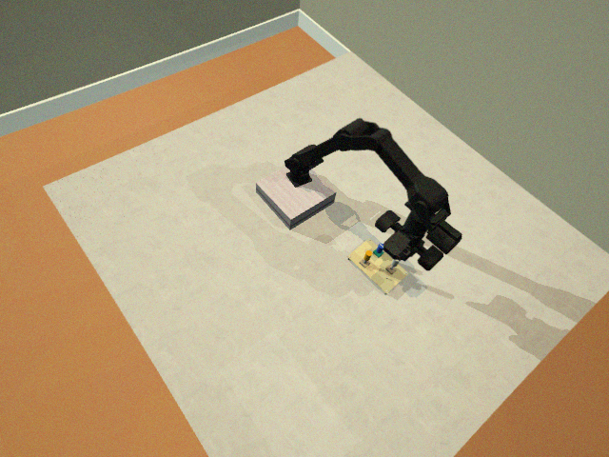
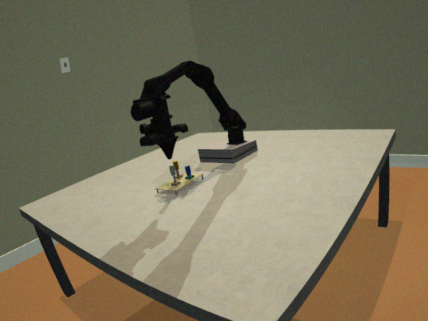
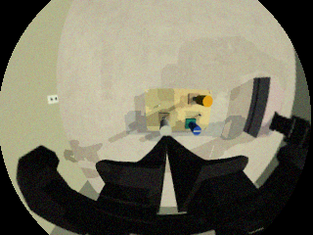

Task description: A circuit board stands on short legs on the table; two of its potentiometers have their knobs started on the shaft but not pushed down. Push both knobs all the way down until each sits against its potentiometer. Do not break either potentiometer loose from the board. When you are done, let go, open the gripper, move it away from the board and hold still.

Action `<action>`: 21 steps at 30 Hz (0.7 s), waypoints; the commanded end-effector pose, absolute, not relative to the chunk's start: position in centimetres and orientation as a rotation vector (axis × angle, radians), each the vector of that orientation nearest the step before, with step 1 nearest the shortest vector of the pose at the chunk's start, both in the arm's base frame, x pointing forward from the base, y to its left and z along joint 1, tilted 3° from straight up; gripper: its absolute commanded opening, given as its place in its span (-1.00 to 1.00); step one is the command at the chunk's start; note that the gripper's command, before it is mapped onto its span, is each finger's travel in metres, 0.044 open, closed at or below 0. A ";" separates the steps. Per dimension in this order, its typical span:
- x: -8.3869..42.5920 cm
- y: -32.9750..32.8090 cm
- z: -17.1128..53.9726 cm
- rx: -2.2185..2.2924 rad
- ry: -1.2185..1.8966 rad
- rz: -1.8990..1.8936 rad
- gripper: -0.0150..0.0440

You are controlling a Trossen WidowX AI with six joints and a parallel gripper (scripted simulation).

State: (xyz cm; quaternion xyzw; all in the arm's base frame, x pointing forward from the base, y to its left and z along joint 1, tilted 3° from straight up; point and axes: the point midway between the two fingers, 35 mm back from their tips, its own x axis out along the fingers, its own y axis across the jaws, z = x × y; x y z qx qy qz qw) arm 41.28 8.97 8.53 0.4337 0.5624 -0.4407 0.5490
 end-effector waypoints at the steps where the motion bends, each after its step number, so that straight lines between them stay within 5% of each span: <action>1: 41.2 9.0 8.6 0.907 1.396 -0.918 -0.49; 21: 41.3 9.0 8.6 0.378 1.562 -0.375 -0.49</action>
